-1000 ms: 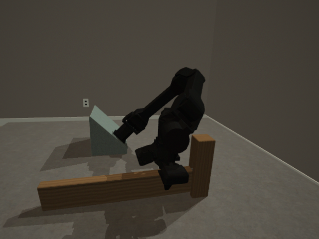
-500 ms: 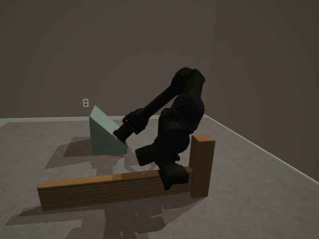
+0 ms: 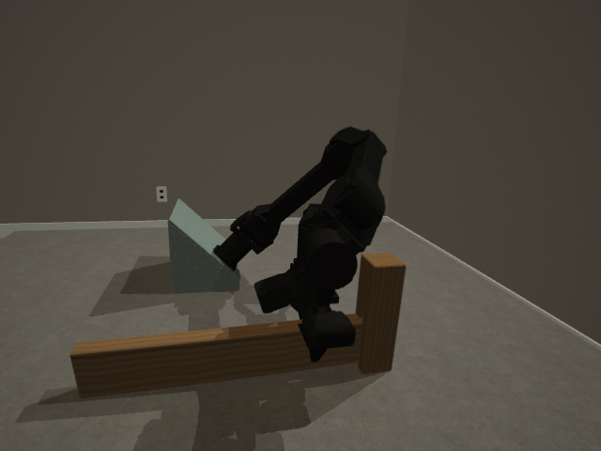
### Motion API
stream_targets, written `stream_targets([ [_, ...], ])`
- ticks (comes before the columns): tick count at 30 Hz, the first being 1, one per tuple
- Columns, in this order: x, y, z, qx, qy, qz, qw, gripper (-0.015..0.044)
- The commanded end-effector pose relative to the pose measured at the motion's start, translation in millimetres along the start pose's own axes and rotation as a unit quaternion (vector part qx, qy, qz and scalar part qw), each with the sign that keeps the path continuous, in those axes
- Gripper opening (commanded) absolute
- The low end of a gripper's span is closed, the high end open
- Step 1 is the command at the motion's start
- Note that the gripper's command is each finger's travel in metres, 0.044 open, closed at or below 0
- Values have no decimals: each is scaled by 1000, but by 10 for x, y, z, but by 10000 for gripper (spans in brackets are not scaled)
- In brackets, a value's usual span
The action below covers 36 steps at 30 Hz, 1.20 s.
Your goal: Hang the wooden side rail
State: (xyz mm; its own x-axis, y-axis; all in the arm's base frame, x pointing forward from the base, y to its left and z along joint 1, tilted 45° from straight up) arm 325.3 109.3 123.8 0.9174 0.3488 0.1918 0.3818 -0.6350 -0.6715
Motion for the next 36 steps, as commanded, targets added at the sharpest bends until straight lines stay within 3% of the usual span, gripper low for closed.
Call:
stream_targets([
  [1,0,0,0,0,0,0,1000,315],
  [6,3,6,-268,0,1,-2,1000,440],
  [14,-4,4,-399,1,2,-3,1000,440],
  [21,-79,296,-398,0,2,-3,1000,440],
  [36,-70,264,-415,1,5,-3,1000,440],
])
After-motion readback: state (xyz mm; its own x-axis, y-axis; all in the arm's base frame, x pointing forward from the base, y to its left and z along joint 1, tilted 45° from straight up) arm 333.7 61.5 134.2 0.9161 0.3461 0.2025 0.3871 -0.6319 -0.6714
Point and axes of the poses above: the point midway between the two fingers, 35 mm back from their tips, its own z axis out along the fingers, its own x axis across the jaws, y = z × x, the point moved 4 cm from there along -z, back along the fingers, and after that the axes turned 15 degrees about -z, right-handed, at the moved point
